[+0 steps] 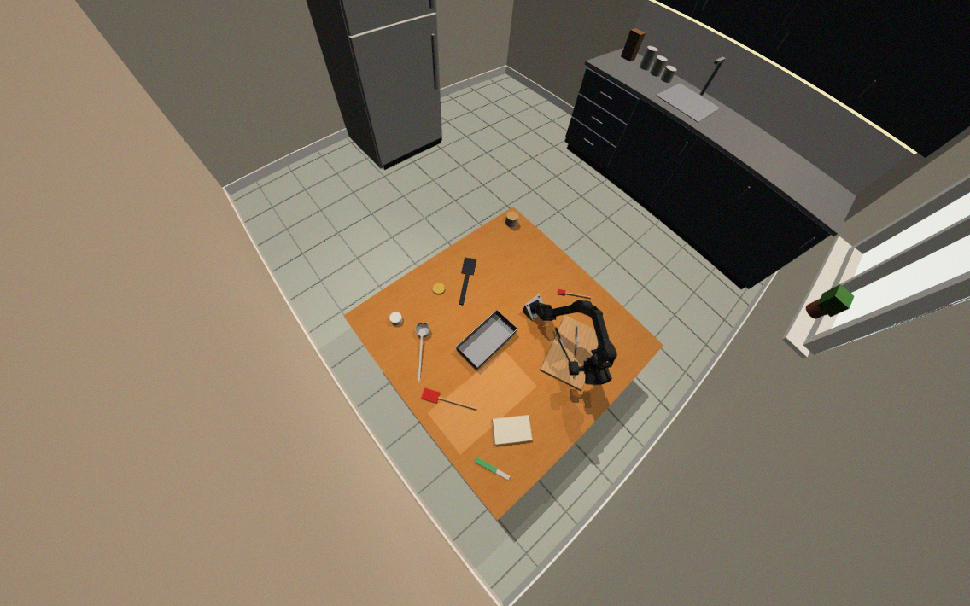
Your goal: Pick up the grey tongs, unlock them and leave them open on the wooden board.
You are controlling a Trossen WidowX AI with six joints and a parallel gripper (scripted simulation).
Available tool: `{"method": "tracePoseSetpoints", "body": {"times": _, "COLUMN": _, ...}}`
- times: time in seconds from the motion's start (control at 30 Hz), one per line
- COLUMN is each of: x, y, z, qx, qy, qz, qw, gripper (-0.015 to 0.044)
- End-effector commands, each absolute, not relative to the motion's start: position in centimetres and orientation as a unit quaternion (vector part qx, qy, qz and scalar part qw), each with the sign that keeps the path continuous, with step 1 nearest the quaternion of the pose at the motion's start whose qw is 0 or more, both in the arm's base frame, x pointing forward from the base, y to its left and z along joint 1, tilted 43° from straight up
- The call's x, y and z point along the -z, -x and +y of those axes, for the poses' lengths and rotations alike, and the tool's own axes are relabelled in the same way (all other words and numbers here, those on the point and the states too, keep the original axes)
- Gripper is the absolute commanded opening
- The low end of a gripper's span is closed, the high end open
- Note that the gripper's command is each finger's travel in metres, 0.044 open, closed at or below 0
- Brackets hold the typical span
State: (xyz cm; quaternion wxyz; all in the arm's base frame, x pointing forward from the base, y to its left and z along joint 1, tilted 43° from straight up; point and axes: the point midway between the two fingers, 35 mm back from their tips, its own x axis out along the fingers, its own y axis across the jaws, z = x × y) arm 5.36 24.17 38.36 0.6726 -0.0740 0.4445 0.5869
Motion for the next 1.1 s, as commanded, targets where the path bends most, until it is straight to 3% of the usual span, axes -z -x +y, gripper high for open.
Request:
{"method": "tracePoseSetpoints", "body": {"times": 0.0, "x": -40.1, "y": -6.6, "z": 24.3, "qx": -0.588, "qy": 0.070, "qz": 0.443, "qw": 0.673, "gripper": 0.0440}}
{"method": "tracePoseSetpoints", "body": {"times": 0.37, "x": -43.3, "y": -7.1, "z": 21.0, "qx": -0.590, "qy": 0.033, "qz": 0.402, "qw": 0.699, "gripper": 0.0440}}
{"method": "tracePoseSetpoints", "body": {"times": 1.07, "x": -43.3, "y": -7.1, "z": 21.0, "qx": -0.590, "qy": 0.033, "qz": 0.402, "qw": 0.699, "gripper": 0.0440}}
